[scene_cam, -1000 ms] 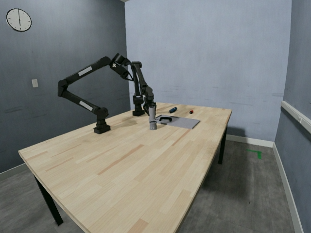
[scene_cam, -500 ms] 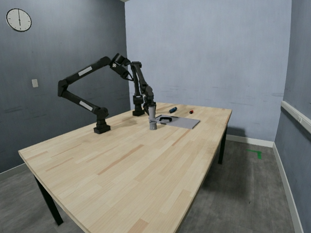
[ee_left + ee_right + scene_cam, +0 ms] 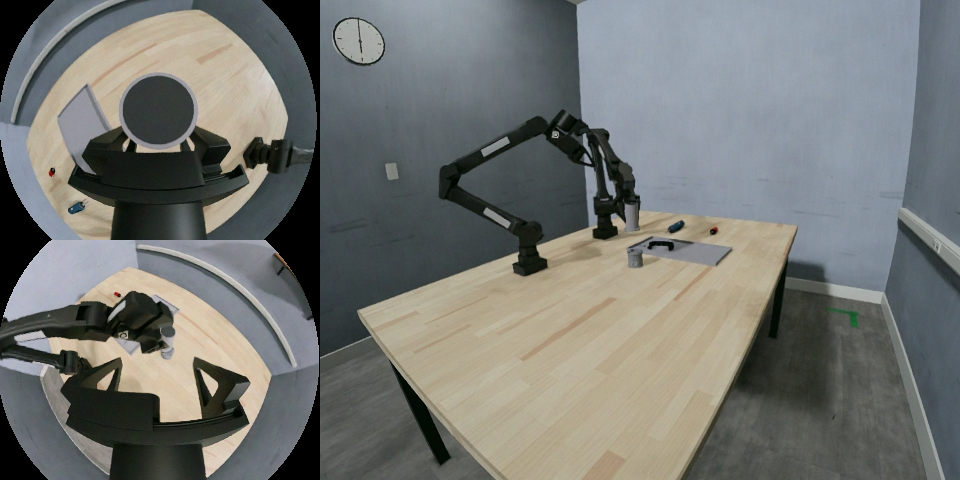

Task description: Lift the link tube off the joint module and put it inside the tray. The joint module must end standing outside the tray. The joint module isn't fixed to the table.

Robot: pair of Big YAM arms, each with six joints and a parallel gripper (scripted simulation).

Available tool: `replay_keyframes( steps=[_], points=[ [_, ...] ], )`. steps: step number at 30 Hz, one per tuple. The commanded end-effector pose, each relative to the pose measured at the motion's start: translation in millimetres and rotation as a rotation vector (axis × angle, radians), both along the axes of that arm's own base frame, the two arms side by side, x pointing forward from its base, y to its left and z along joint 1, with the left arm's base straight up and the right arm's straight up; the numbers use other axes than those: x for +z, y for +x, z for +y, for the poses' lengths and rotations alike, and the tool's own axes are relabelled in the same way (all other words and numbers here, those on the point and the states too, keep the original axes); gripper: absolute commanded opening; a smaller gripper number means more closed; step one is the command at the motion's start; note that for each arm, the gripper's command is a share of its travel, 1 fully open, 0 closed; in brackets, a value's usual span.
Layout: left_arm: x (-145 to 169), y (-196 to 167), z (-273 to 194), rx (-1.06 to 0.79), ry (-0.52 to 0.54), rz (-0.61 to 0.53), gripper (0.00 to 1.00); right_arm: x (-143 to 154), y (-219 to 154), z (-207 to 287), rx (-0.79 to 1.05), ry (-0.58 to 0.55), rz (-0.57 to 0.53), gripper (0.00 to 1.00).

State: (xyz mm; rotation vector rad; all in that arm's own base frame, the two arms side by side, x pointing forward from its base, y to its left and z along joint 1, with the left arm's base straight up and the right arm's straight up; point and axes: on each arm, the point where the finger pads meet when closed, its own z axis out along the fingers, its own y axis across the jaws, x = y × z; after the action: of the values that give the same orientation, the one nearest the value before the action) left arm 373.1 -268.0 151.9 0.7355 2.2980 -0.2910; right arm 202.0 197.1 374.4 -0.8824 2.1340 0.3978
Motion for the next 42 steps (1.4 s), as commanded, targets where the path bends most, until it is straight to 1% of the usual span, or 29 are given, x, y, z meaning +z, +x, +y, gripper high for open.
replay_keyframes(
  steps=[1, 3, 7, 9, 11, 12, 14, 18, 23, 28, 31, 34, 38, 40, 42],
  points=[
    [32, 25, -2, -0.021, -0.002, -0.066, 0.47, 18, 5, 4, -0.010, 0.035, -0.027, 1.00],
    [22, 36, 9, -0.040, 0.020, -0.070, 0.47, 18, 5, 4, -0.010, 0.035, -0.027, 1.00],
    [8, 64, 45, -0.071, 0.030, -0.082, 0.47, 18, 5, 4, -0.010, 0.035, -0.027, 1.00],
    [14, 86, 59, -0.082, 0.024, -0.107, 0.47, 7, 10, 9, -0.016, 0.031, -0.011, 1.00],
    [7, 100, 78, -0.094, 0.027, -0.107, 0.47, -2, 18, 19, -0.014, 0.039, -0.019, 1.00],
    [3, 105, 86, -0.099, 0.028, -0.104, 0.47, -5, 24, 25, -0.012, 0.049, -0.028, 1.00],
    [3, 105, 86, -0.099, 0.028, -0.104, 0.47, -5, 24, 25, -0.012, 0.049, -0.028, 1.00],
    [-14, 135, 127, -0.126, 0.034, -0.105, 0.47, -18, 48, 52, -0.005, 0.089, -0.068, 1.00],
    [-38, 164, 175, -0.154, 0.033, -0.074, 0.47, -39, 77, 81, -0.002, 0.136, -0.121, 1.00],
    [-54, 191, 213, -0.163, 0.016, -0.063, 0.47, -60, 97, 103, 0.003, 0.181, -0.167, 1.00],
    [-57, 195, 218, -0.163, 0.013, -0.061, 0.47, -64, 101, 107, 0.004, 0.189, -0.176, 1.00],
    [-66, 206, 230, -0.161, 0.006, -0.070, 0.47, -81, 113, 119, 0.003, 0.224, -0.210, 1.00],
    [-82, 212, 237, -0.147, -0.010, -0.063, 0.47, -98, 122, 130, 0.008, 0.259, -0.245, 1.00],
    [-97, 201, 235, -0.147, -0.016, -0.040, 0.47, -107, 127, 133, 0.006, 0.275, -0.262, 1.00],
    [-100, 201, 233, -0.150, -0.017, -0.040, 0.47, -115, 130, 136, 0.006, 0.291, -0.279, 1.00]
  ],
)
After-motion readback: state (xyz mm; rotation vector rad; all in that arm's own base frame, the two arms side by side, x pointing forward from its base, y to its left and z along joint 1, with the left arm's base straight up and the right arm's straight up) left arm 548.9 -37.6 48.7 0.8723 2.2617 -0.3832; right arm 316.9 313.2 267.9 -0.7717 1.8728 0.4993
